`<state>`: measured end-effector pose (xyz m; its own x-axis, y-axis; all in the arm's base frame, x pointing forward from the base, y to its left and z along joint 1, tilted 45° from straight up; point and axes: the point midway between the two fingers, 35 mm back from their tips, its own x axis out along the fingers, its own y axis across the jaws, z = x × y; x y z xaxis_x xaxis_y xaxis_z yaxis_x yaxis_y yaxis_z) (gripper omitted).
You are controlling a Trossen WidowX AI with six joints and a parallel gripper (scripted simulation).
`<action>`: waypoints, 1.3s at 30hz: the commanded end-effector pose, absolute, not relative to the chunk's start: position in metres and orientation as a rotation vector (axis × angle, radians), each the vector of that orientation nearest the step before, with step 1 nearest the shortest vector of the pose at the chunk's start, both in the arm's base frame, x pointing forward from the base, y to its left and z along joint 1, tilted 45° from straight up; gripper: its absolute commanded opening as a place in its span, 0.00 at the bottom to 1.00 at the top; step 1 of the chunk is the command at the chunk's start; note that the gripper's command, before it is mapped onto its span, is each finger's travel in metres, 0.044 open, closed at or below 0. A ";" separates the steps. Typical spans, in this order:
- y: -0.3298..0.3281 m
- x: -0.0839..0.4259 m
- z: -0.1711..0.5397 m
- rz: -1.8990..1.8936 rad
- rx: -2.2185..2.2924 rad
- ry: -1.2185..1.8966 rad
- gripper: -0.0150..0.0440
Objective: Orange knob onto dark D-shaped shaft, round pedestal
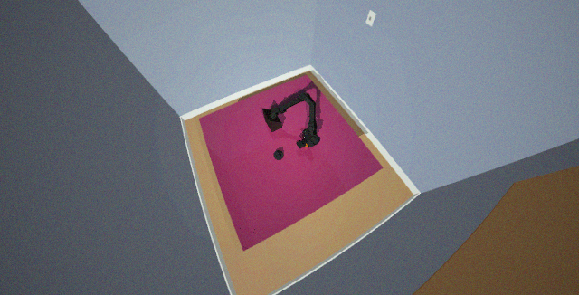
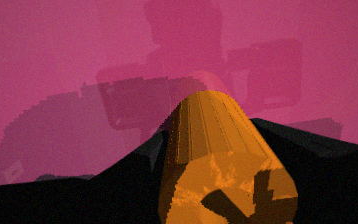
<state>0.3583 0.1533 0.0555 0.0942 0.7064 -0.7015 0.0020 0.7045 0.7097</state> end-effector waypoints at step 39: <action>0.033 0.348 0.125 0.559 0.631 1.400 0.25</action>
<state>0.3467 0.0388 0.1324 0.0957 0.6968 -0.7109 0.0096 0.7135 0.7006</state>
